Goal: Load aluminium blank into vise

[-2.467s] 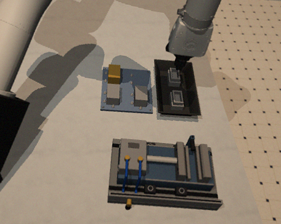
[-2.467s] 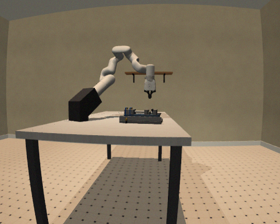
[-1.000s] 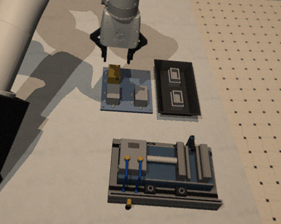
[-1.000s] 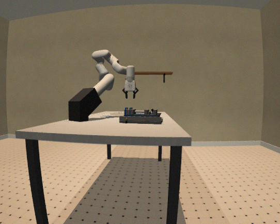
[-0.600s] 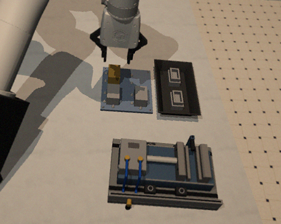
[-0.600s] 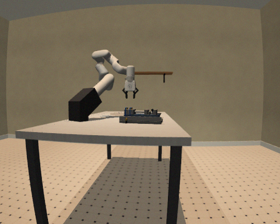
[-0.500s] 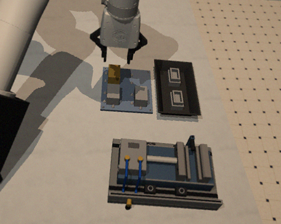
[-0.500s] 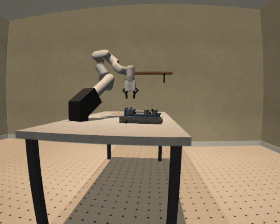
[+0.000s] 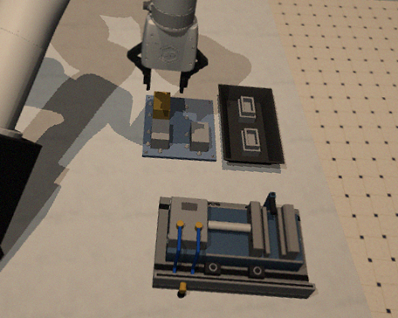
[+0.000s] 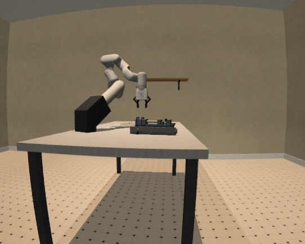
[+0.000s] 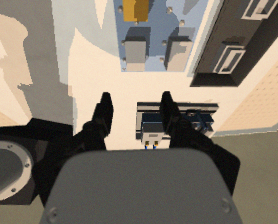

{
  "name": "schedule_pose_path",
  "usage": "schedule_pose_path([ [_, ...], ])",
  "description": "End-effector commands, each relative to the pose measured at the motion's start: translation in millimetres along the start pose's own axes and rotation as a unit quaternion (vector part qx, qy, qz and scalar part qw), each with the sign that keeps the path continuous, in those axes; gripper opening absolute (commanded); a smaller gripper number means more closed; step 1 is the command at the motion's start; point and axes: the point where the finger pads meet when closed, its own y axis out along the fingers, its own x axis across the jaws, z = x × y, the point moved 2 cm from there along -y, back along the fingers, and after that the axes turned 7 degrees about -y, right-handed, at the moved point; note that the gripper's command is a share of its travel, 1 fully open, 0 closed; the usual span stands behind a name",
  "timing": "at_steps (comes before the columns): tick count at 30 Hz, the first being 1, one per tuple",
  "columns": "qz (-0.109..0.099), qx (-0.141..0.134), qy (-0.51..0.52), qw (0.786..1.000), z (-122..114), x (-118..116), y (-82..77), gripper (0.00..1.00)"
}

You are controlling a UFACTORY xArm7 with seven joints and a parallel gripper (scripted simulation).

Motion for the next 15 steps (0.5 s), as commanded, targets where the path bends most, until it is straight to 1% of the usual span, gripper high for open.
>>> schedule_pose_path([
  [1,-0.002,0.0,0.0,1.0,0,1,5.0,0.69],
  [6,-0.002,0.0,0.0,1.0,0,1,21.9,0.69],
  [15,-0.002,0.0,0.0,1.0,0,1,61.7,0.69],
])
